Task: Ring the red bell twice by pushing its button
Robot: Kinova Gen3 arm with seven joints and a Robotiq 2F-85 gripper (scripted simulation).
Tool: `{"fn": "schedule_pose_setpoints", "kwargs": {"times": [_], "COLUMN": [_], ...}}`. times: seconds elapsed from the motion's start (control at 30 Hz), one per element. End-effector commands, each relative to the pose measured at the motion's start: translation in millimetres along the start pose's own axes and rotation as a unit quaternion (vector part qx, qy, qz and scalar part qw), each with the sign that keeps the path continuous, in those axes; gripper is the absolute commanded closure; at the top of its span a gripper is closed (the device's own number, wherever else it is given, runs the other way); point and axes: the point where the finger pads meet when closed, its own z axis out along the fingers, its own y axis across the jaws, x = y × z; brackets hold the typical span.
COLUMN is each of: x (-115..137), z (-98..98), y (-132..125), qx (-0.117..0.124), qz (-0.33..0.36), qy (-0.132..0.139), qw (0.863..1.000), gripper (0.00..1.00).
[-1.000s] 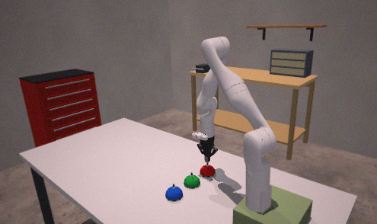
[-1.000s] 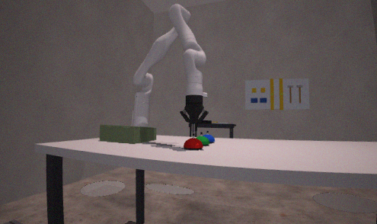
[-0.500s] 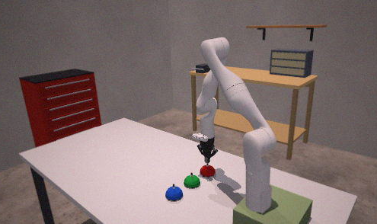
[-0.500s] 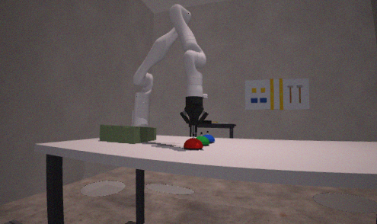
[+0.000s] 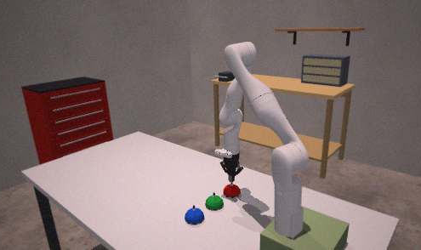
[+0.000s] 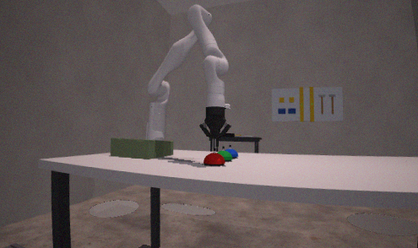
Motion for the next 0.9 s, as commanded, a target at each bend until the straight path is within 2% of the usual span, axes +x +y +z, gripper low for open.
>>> {"fn": "schedule_pose_setpoints", "kwargs": {"times": [0.0, 0.87], "x": [-0.1, -0.1], "z": [0.1, 4.1], "y": [-0.7, -0.7], "qx": [0.001, 0.001], "qz": [0.000, 0.000], "qy": [0.000, 0.000], "qw": [1.000, 1.000], "gripper": [1.00, 1.00]}}
